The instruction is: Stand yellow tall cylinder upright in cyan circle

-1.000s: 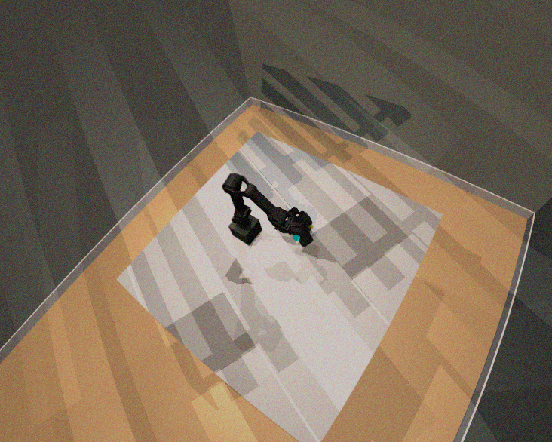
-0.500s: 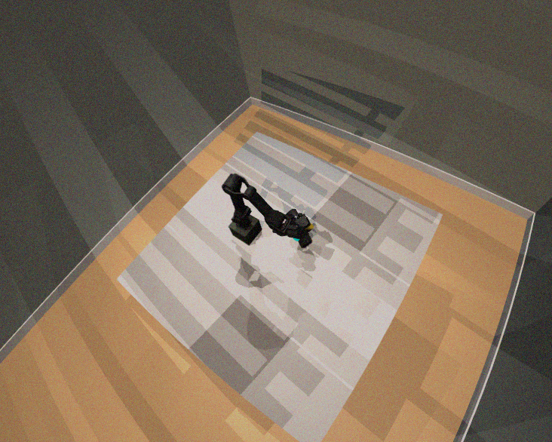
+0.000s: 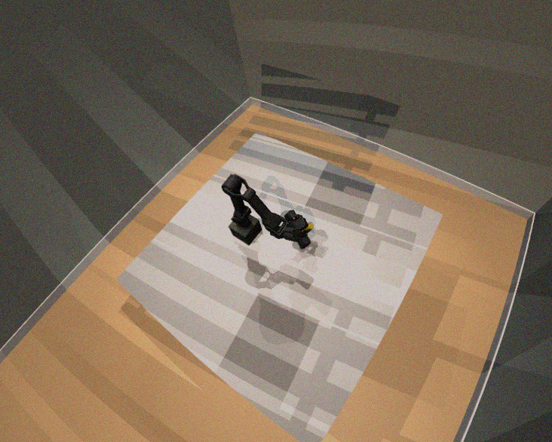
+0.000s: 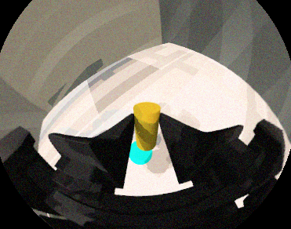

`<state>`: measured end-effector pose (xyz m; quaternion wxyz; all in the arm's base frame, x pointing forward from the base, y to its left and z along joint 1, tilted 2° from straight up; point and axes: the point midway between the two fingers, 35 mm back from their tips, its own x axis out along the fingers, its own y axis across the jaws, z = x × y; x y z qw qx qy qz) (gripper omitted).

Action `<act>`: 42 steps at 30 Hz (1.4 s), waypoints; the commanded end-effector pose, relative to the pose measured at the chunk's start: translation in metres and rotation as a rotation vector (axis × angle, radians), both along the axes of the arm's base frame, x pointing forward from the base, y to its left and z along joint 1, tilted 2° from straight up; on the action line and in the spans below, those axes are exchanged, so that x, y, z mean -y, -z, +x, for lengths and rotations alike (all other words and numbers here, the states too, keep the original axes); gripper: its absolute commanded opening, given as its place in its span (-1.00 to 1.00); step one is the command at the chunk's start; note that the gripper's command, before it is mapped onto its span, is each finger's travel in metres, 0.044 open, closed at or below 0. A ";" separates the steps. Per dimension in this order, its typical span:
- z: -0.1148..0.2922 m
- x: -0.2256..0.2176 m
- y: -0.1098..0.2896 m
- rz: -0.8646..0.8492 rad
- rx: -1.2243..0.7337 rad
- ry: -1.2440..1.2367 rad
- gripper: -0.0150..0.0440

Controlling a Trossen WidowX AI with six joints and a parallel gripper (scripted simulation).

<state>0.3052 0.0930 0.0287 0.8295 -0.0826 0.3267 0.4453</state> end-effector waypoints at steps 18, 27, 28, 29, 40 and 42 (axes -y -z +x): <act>-0.006 0.006 -0.005 0.107 0.096 -0.009 -0.14; -0.010 0.009 -0.009 0.149 0.138 -0.013 -0.14; -0.011 0.009 -0.009 0.153 0.142 -0.014 -0.14; -0.011 0.010 -0.009 0.158 0.147 -0.014 -0.14; -0.018 0.013 -0.014 0.204 0.200 -0.022 -0.14; -0.019 0.014 -0.014 0.212 0.209 -0.024 -0.14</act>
